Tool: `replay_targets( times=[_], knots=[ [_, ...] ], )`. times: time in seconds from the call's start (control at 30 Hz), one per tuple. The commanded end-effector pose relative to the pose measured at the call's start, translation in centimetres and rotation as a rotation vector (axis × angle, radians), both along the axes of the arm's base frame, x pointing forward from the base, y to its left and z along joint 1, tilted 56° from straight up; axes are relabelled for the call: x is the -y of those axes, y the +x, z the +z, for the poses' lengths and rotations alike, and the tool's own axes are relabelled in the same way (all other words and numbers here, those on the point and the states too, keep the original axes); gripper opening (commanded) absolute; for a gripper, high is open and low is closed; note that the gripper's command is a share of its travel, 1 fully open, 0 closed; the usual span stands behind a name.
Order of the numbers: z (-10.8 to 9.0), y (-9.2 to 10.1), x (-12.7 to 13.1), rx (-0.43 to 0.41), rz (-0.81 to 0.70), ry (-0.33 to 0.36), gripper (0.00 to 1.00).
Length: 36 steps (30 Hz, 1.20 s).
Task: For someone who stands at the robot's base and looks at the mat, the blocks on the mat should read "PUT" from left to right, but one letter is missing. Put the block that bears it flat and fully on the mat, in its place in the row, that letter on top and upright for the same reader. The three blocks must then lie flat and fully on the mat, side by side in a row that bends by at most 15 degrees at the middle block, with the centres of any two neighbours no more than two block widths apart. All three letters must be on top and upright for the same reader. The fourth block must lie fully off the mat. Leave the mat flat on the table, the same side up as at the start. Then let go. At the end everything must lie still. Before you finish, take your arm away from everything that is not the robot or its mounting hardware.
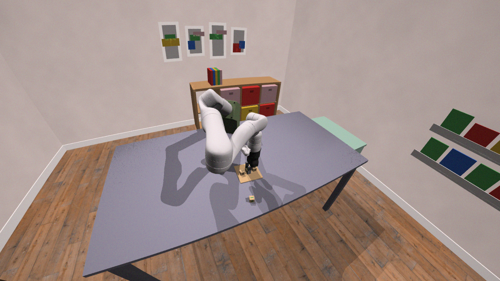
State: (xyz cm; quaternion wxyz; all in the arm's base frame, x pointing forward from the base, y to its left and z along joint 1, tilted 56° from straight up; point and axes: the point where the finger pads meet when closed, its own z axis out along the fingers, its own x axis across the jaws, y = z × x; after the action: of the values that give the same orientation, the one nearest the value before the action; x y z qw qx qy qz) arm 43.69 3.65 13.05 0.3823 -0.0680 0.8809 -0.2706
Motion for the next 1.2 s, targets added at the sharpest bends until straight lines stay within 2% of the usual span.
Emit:
replay_targets(
  times=[0.0,0.67,0.7,0.77,0.8,0.93,0.97,1.03,1.07,1.13,1.17],
  knots=[
    [0.04,0.00,-0.06,0.001,0.001,0.001,0.49],
    [0.04,0.00,-0.06,0.001,0.001,0.001,0.49],
    [0.04,0.00,-0.06,0.001,0.001,0.001,0.55],
    [0.04,0.00,-0.06,0.001,0.001,0.001,0.55],
    [0.04,0.00,-0.06,0.001,0.001,0.001,0.61],
    [0.04,0.00,-0.06,0.001,0.001,0.001,0.61],
    [0.04,0.00,-0.06,0.001,0.001,0.001,0.67],
    [0.04,0.00,-0.06,0.001,0.001,0.001,0.67],
    [0.04,0.00,-0.06,0.001,0.001,0.001,0.73],
    [0.04,0.00,-0.06,0.001,0.001,0.001,0.73],
    [0.04,0.00,-0.06,0.001,0.001,0.001,0.79]
  ],
)
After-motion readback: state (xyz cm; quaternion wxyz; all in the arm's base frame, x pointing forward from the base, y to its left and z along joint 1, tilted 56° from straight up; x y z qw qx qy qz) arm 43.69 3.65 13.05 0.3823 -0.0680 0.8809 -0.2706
